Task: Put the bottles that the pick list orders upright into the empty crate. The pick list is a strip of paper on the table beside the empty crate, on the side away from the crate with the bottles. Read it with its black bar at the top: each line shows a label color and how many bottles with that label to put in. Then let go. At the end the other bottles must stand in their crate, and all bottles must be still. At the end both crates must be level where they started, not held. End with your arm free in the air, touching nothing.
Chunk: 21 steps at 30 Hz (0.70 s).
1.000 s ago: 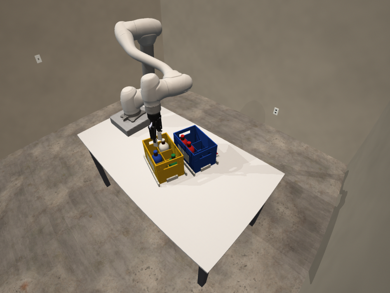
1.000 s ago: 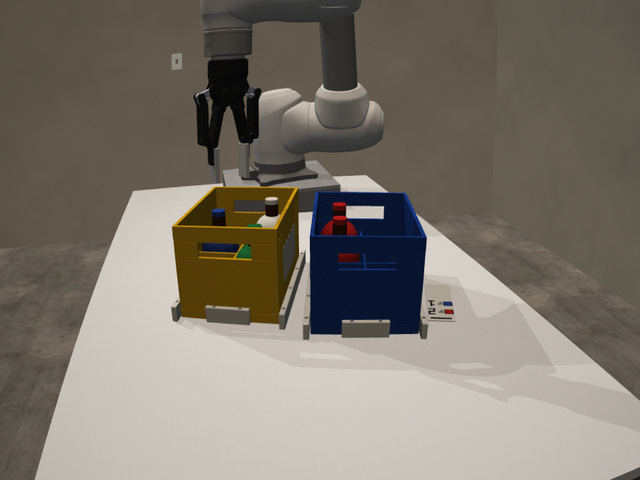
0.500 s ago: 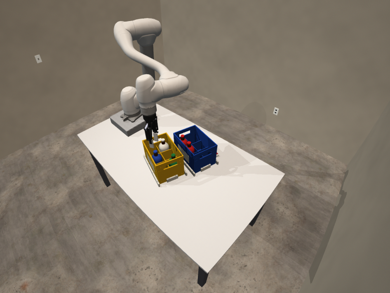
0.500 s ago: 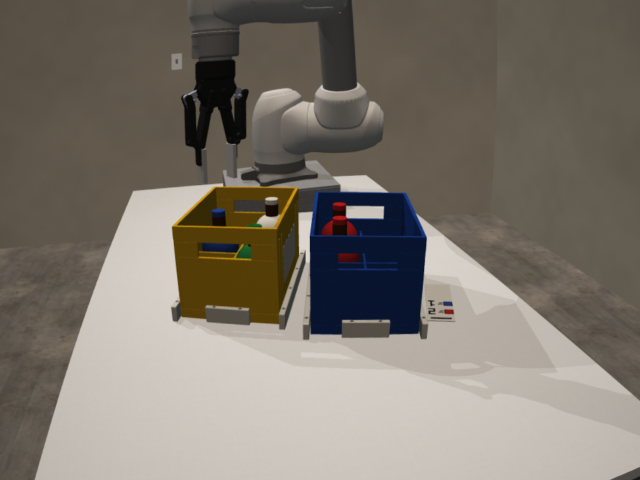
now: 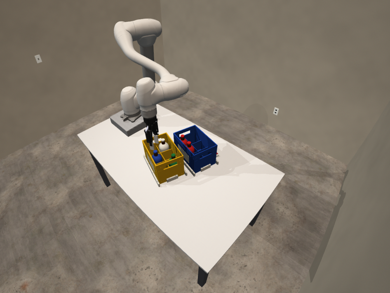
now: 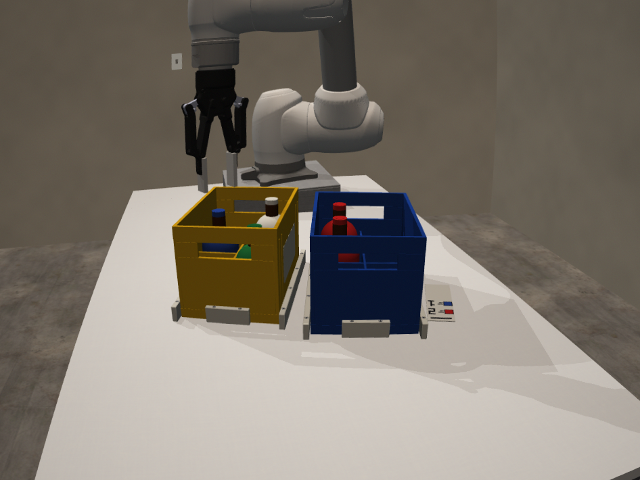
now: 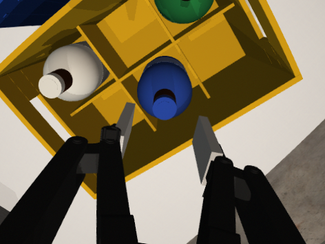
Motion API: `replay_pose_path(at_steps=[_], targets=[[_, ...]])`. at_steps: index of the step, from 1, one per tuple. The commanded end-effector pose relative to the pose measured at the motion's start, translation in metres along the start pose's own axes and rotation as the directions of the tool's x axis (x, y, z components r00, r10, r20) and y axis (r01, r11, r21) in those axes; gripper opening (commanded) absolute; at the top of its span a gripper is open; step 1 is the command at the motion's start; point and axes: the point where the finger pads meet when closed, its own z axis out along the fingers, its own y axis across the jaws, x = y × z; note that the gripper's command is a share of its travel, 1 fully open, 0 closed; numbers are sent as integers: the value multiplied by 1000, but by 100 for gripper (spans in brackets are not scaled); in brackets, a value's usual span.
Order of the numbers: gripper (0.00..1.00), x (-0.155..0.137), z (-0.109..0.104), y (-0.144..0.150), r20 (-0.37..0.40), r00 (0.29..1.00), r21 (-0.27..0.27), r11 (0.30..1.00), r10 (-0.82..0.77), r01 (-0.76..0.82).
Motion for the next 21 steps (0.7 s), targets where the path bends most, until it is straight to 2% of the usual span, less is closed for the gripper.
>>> replay_pose_path(at_steps=[1,21], targets=[[38,0,3,0,0,1000,0,1000,0,0],[38,0,24,0,0,1000,0,1000,0,0]])
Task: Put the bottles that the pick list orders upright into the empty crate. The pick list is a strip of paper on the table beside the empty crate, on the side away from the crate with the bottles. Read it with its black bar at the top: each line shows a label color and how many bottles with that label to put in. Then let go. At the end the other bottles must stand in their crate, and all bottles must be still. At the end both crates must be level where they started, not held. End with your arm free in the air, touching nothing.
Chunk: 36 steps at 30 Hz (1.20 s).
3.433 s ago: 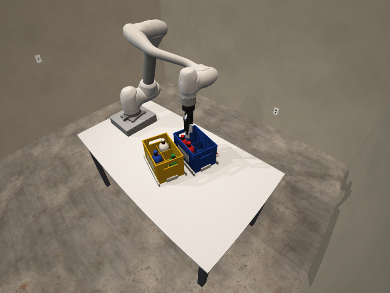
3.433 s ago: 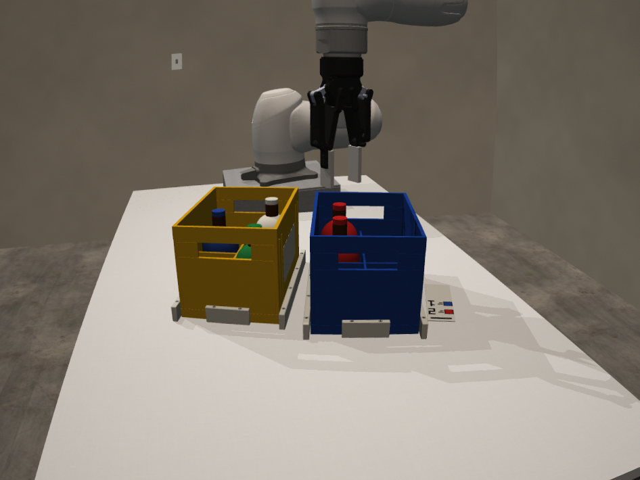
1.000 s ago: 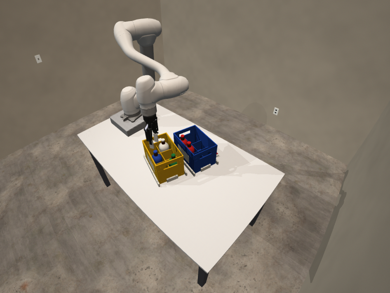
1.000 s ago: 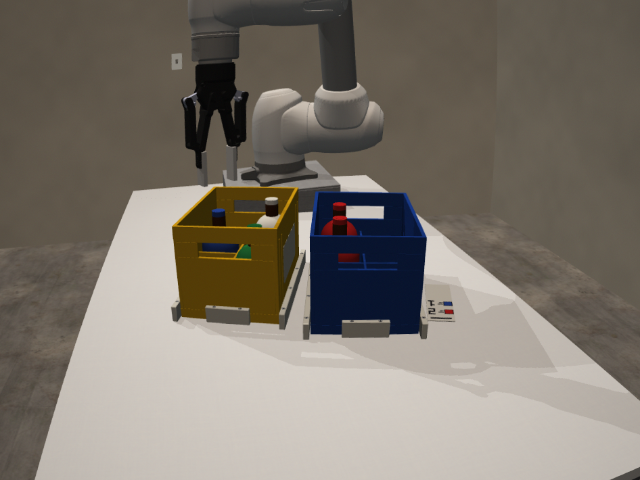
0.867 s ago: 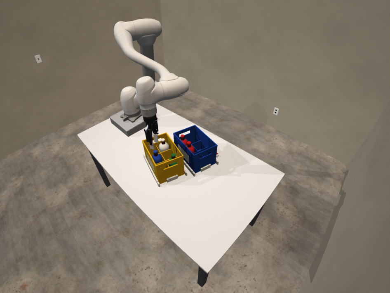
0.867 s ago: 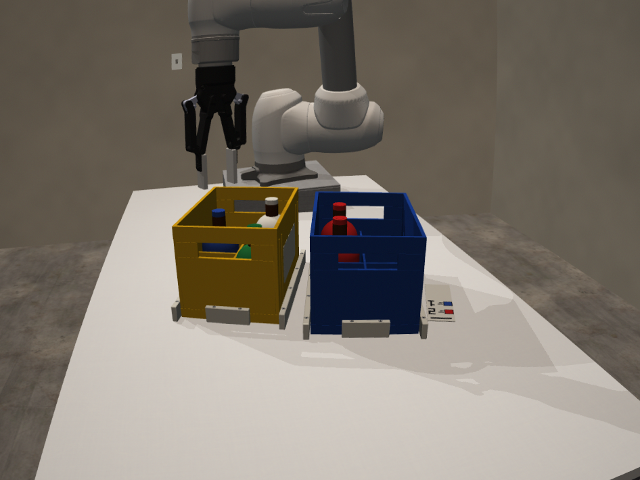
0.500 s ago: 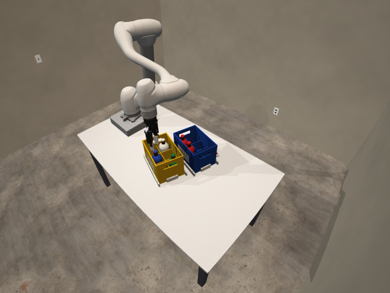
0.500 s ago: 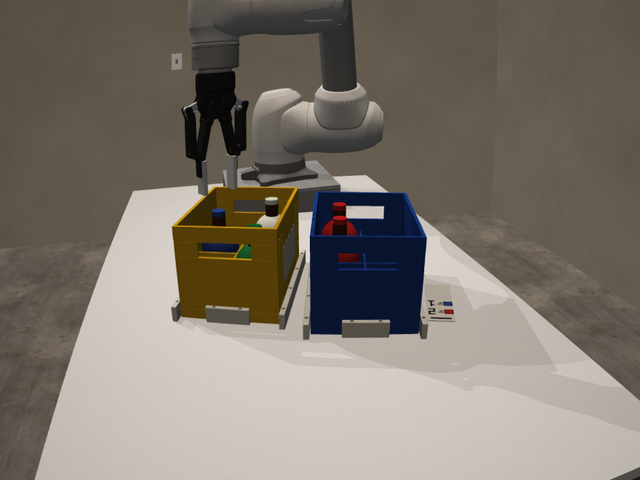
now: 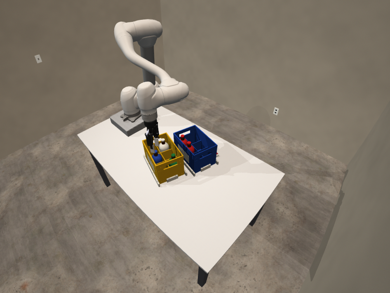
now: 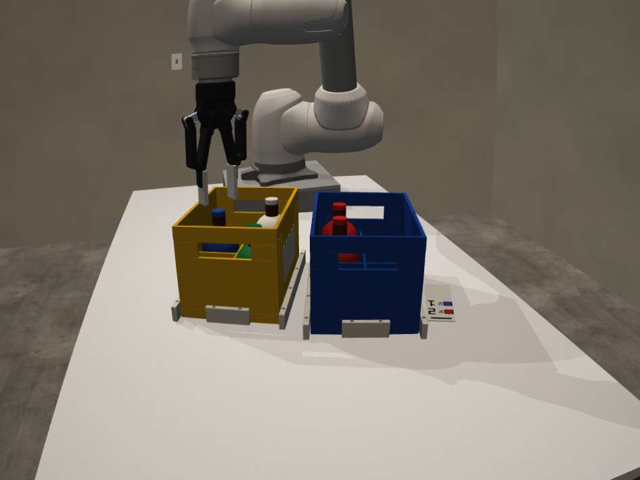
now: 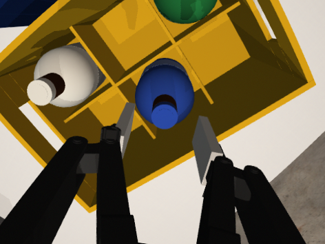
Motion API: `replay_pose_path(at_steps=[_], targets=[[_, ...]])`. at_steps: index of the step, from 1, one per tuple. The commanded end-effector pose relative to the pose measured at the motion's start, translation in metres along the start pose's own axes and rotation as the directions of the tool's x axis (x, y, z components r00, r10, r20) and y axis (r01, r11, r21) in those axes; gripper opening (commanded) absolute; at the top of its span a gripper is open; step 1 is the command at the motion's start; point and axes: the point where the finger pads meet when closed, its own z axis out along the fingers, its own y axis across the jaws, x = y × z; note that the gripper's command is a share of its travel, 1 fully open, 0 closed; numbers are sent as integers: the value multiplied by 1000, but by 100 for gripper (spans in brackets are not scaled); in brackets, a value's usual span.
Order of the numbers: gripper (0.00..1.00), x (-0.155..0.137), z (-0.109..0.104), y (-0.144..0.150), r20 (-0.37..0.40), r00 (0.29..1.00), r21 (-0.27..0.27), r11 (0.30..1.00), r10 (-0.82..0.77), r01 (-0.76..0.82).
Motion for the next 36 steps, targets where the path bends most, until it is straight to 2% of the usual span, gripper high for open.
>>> replay_pose_path(at_steps=[1,36], targets=[[38,0,1,0,0,1000,0,1000,0,0],[38,0,43,0,0,1000,0,1000,0,0]])
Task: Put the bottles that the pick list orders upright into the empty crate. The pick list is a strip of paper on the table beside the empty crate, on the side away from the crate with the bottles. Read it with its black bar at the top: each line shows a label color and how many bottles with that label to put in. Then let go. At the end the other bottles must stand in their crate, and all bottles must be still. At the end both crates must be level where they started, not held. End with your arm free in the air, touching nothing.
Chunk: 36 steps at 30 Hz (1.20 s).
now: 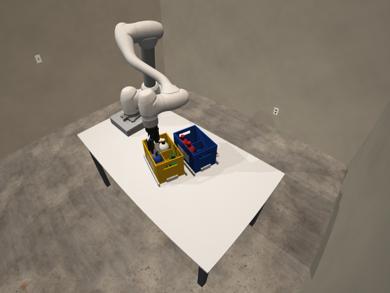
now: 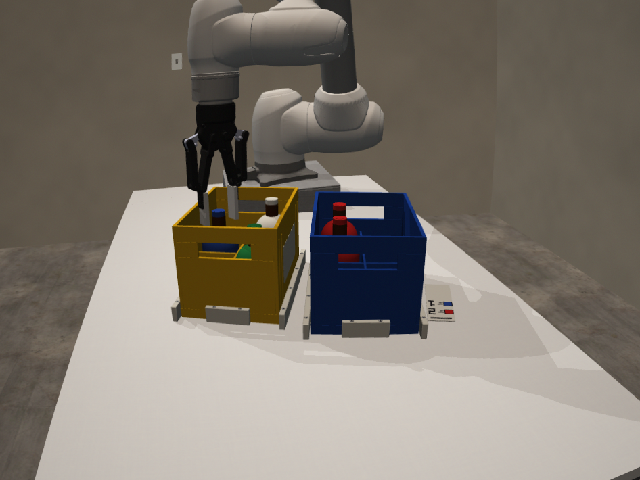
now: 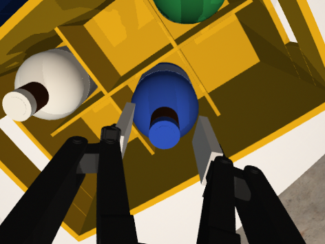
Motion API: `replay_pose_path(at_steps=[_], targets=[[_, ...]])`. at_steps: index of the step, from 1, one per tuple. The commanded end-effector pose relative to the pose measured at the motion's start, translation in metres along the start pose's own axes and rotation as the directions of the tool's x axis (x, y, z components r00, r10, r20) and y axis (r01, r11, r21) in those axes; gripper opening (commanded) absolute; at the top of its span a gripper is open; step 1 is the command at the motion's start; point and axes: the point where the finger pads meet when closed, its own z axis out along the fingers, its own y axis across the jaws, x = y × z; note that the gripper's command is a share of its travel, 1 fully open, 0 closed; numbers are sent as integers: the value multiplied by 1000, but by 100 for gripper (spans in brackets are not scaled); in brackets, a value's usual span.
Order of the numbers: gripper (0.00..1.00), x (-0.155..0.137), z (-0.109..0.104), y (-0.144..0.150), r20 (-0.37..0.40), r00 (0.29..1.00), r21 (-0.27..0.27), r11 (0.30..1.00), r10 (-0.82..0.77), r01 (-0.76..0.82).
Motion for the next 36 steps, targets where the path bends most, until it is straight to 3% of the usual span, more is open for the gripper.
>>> replay_pose_path(at_steps=[1,10,11,36], targets=[[38,0,2,0,0,1000,0,1000,0,0],[38,0,2,0,0,1000,0,1000,0,0],[0,0,0,0,0,1000,0,1000,0,0],[0,0,0,0,0,1000,0,1000,0,0]])
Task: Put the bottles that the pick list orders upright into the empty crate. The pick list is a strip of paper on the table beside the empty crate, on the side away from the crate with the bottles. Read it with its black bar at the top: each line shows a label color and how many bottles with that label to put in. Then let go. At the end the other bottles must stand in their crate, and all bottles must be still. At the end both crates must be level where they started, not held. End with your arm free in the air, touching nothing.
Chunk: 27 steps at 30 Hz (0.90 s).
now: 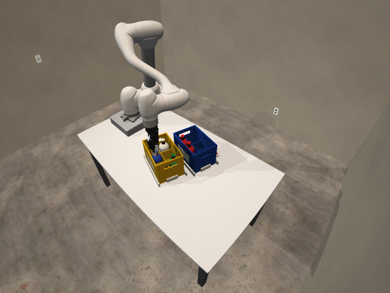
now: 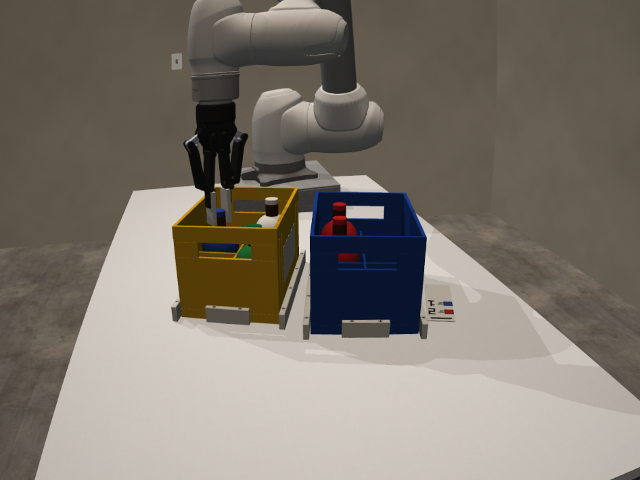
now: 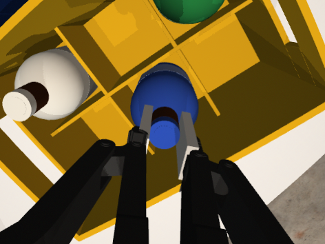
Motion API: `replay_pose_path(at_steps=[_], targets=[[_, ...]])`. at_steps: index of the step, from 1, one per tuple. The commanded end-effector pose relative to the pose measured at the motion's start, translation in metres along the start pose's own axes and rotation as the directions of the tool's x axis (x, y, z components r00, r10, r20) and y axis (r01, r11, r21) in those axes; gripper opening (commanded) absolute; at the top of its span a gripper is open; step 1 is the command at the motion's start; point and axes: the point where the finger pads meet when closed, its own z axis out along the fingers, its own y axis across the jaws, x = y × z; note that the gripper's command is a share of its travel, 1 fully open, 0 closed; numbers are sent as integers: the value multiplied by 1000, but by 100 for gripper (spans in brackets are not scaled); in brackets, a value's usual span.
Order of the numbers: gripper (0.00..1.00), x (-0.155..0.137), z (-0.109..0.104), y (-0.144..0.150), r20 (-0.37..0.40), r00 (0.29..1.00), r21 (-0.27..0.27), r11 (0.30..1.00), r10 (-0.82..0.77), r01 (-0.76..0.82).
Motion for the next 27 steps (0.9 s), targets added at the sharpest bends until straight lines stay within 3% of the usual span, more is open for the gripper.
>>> replay_pose_path(at_steps=[1,17,27], targets=[[0,0,0,0,0,1000,0,1000,0,0],[0,0,0,0,0,1000,0,1000,0,0],[0,0,-17,0,0,1000,0,1000,0,0]])
